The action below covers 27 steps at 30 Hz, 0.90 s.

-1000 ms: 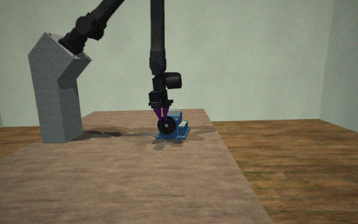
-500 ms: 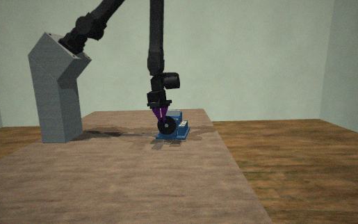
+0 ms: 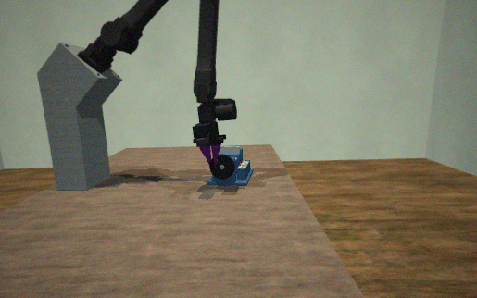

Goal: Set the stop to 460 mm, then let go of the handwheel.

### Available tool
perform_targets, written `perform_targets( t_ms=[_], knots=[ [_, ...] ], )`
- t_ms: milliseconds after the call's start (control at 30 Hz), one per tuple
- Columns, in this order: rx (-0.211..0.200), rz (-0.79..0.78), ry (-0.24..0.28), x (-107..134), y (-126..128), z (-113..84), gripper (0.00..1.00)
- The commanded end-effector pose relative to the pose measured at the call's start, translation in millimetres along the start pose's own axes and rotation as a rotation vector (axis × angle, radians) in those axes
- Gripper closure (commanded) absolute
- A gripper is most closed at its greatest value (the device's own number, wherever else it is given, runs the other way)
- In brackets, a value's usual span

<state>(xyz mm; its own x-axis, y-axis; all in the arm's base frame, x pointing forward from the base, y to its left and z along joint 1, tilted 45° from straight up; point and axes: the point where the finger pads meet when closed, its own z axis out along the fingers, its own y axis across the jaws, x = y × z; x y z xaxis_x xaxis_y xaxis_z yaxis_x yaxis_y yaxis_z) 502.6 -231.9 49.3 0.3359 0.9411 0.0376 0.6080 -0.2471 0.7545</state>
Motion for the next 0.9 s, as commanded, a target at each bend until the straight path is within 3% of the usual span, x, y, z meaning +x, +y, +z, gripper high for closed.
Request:
perform_targets(
  t_ms=[0, 33, 267, 367, 433, 567, 600, 733, 867],
  knots=[
    [0.093, 0.006, 0.006, 4.1, -48.6, 12.7, 0.94],
    [0.109, 0.007, 0.007, 4.8, -53.0, 13.3, 0.94],
    [0.11, 0.007, 0.008, 5.8, -53.2, 18.1, 0.94],
    [0.07, 0.006, 0.006, 5.8, -35.9, 31.1, 0.94],
    [0.068, 0.007, 0.006, 5.9, -35.1, 39.3, 0.94],
    [0.08, 0.007, 0.007, 6.2, -37.8, 45.6, 0.94],
    [0.111, 0.007, 0.008, 6.3, -52.7, 45.0, 0.94],
    [0.112, 0.008, 0.008, 6.6, -52.7, 47.0, 0.94],
    [0.092, 0.009, 0.007, 6.3, -32.9, 55.6, 0.94]
  ],
)
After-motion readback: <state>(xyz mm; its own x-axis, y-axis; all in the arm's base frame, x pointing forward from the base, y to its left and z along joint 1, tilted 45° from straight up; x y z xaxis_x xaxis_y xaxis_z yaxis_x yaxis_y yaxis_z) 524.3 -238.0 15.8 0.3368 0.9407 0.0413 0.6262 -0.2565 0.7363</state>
